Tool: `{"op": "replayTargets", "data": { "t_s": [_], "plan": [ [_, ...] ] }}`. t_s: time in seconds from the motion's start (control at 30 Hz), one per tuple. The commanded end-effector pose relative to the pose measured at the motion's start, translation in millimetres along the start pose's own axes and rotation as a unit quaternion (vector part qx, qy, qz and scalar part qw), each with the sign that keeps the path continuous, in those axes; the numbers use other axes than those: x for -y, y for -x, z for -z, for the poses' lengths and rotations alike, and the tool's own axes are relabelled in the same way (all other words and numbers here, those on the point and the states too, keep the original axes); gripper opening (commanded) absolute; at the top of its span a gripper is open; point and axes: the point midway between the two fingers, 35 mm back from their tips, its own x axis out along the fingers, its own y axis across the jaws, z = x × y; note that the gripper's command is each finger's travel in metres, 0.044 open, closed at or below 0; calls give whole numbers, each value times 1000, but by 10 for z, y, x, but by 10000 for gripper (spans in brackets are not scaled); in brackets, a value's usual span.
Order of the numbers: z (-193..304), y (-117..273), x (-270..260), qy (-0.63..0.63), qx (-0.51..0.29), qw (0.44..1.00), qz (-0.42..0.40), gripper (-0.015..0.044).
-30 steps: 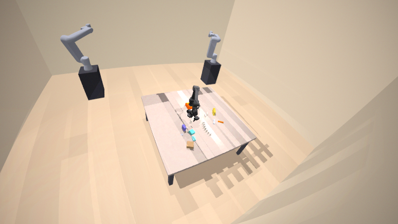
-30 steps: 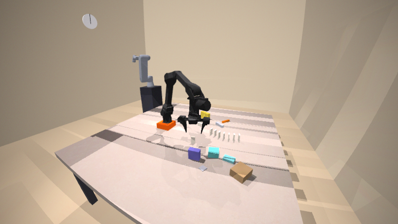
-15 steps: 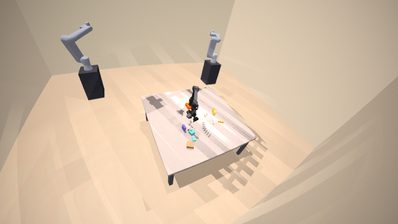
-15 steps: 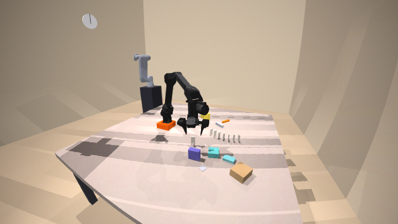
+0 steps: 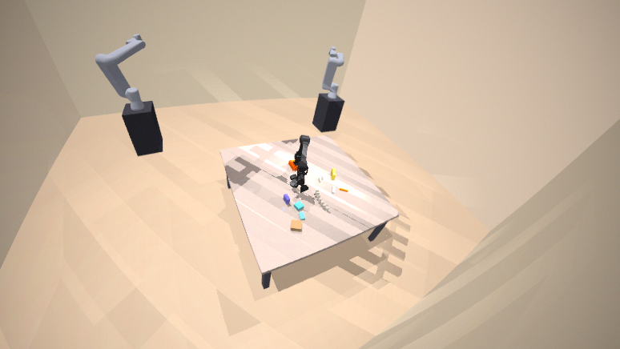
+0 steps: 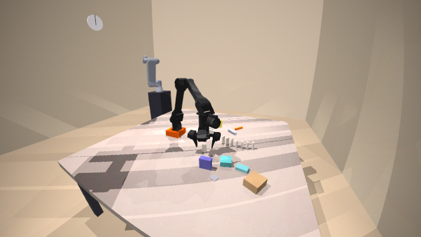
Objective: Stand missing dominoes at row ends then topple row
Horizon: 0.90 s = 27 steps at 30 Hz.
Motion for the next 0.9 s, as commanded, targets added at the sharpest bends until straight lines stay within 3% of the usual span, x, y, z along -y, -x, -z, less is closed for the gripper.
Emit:
{"op": "replayTargets", "data": {
  "t_s": [0.0,0.4,0.73,0.87],
  "plan": [
    [17,-50,13,-2,-3,1000,1,414],
    [17,-50,13,-2,-3,1000,1,107],
    [13,-27,8,-2,-3,1000,1,107],
    [-39,466,-53,-1,-2,1000,1,107]
  ]
}}
